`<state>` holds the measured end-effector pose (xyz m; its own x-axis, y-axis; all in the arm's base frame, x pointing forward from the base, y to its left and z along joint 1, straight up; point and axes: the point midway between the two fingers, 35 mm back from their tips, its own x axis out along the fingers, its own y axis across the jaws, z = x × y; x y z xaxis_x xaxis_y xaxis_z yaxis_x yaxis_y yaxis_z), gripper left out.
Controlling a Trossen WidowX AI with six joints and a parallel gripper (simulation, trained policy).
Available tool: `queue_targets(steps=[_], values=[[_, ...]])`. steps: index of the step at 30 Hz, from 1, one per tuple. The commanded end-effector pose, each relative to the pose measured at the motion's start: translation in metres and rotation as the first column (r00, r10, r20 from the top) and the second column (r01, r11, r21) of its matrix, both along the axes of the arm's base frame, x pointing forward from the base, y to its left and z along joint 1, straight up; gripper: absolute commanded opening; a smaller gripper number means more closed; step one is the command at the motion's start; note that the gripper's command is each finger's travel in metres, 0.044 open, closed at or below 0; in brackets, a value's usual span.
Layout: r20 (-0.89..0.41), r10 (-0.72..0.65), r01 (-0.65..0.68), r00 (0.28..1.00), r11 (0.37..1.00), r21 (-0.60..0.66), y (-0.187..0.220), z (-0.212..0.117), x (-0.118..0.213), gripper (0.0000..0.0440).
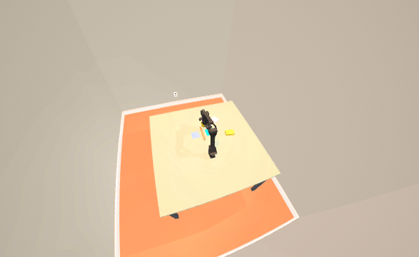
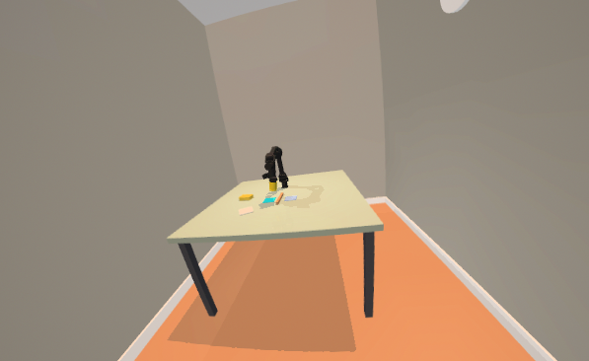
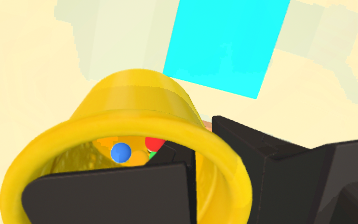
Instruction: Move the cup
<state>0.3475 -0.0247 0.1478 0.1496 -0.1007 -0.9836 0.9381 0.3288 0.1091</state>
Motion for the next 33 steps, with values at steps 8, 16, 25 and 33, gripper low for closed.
queue_targets(steps=[8,16,25,33], values=[[0.033,-0.058,0.059,0.998,0.998,-0.010,-0.032,-0.012,-0.001,0.0000],[0.040,-0.089,0.090,0.995,0.996,-0.012,-0.046,-0.028,-0.006,0.0000],[0.037,-0.114,0.114,0.993,0.993,-0.010,-0.053,-0.049,-0.015,0.0001],[0.014,-0.137,0.137,0.991,0.991,-0.010,-0.056,-0.067,-0.028,0.0020]])
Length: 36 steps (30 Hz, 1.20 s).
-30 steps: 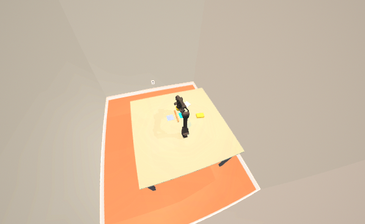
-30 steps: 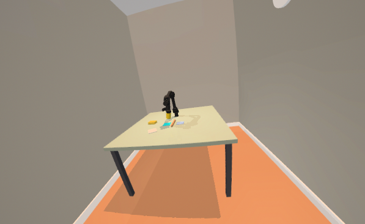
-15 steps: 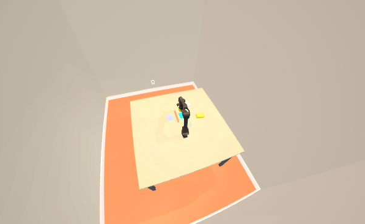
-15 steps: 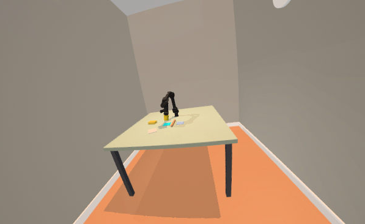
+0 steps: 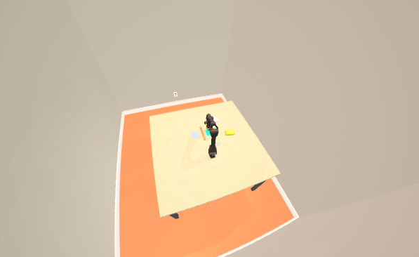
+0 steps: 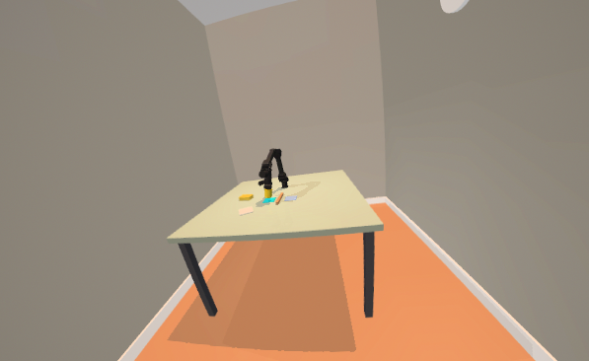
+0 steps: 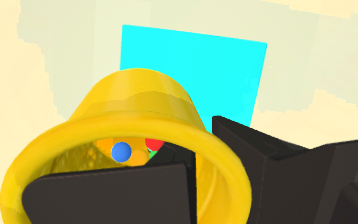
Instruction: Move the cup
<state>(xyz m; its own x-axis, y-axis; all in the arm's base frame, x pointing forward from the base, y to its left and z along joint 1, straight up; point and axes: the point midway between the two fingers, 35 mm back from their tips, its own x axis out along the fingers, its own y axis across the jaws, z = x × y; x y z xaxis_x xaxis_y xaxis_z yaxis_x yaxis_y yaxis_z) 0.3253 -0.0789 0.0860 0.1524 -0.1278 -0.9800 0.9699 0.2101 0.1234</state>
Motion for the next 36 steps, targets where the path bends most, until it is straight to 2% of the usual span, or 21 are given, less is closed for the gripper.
queue_targets(steps=[1,8,10,13,14,23,36], values=[[-0.008,-0.015,0.015,1.000,1.000,-0.002,-0.002,-0.007,-0.007,0.0025],[-0.006,-0.027,0.027,1.000,1.000,-0.009,-0.007,-0.018,-0.014,0.0077],[0.005,-0.031,0.031,1.000,0.999,-0.011,-0.009,-0.019,-0.013,0.0104],[0.046,-0.037,0.038,0.998,0.999,-0.009,-0.012,-0.013,-0.009,0.0169],[0.059,-0.039,0.040,0.998,0.999,-0.006,-0.013,-0.011,-0.007,0.0176],[0.122,-0.042,0.041,0.992,0.999,0.010,-0.015,0.005,-0.010,0.0189],[0.192,-0.055,0.050,0.980,0.998,0.028,-0.018,0.038,-0.020,0.0257]])
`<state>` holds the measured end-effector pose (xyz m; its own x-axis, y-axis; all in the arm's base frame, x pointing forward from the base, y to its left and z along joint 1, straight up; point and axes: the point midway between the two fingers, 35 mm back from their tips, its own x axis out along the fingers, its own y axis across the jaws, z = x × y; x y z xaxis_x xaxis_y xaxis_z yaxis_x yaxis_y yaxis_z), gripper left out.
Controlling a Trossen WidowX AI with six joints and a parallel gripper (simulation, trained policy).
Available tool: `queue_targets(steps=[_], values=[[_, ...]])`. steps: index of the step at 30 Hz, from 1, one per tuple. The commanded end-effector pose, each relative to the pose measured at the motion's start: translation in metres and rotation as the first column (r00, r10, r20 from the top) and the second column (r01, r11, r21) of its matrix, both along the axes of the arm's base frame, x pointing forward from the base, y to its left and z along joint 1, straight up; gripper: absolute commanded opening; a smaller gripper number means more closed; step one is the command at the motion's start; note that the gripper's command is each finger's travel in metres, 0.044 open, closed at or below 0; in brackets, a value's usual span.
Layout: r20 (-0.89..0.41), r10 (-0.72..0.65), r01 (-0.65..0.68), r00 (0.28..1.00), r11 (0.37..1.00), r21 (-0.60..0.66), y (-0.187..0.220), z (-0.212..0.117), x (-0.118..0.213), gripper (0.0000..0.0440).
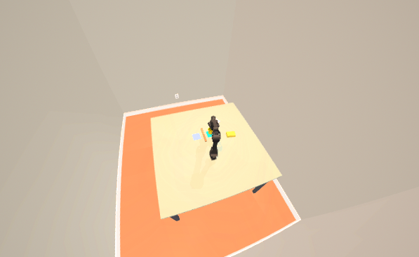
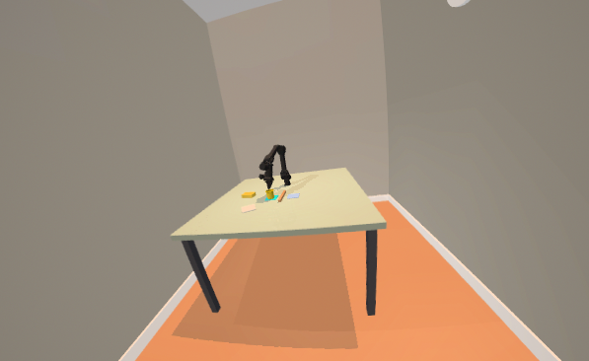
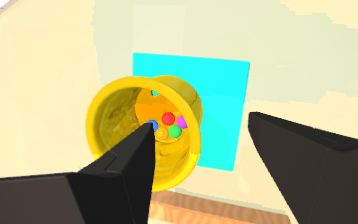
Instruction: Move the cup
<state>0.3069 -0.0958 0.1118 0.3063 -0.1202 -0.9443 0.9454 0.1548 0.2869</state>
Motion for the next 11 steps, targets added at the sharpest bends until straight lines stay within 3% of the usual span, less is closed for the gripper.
queue_targets(steps=[1,6,11], values=[[0.035,-0.001,0.001,0.999,1.000,0.001,-0.001,0.015,-0.002,0.0261],[0.077,-0.005,0.006,0.997,1.000,-0.010,-0.005,0.035,-0.004,0.0315],[0.098,-0.018,0.019,0.995,1.000,-0.013,-0.011,0.049,-0.006,0.0416]])
